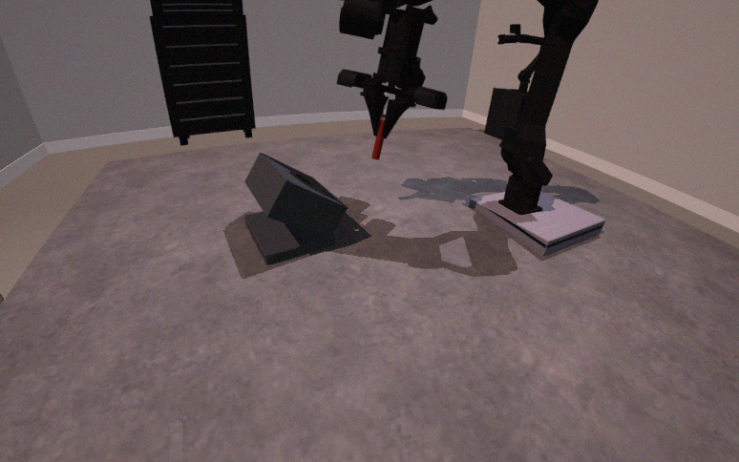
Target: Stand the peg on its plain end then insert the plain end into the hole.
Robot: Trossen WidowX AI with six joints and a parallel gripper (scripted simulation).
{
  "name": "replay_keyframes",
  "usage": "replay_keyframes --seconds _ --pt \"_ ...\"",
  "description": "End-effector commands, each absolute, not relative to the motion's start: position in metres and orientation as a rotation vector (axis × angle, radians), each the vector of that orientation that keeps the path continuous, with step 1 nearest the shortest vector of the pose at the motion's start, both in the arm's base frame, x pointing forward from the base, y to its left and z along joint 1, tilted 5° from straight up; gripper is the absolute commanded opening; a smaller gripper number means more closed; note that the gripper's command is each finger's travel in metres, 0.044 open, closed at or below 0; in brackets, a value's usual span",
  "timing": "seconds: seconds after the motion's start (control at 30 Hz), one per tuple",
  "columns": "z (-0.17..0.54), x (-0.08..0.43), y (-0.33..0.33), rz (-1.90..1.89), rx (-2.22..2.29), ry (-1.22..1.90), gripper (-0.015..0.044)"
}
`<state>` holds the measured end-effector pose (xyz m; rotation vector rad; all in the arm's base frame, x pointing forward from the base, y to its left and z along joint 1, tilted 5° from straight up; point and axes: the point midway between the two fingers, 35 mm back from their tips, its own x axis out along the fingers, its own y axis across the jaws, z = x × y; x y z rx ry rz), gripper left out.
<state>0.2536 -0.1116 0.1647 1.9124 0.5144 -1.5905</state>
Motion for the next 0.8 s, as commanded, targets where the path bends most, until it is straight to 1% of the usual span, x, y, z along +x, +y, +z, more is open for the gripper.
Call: replay_keyframes --seconds 0.0,0.77 --pt "0.171 0.262 -0.107 -1.503 1.908 0.541 0.0" --pt "0.203 0.302 -0.081 -1.063 1.811 0.656 0.0"
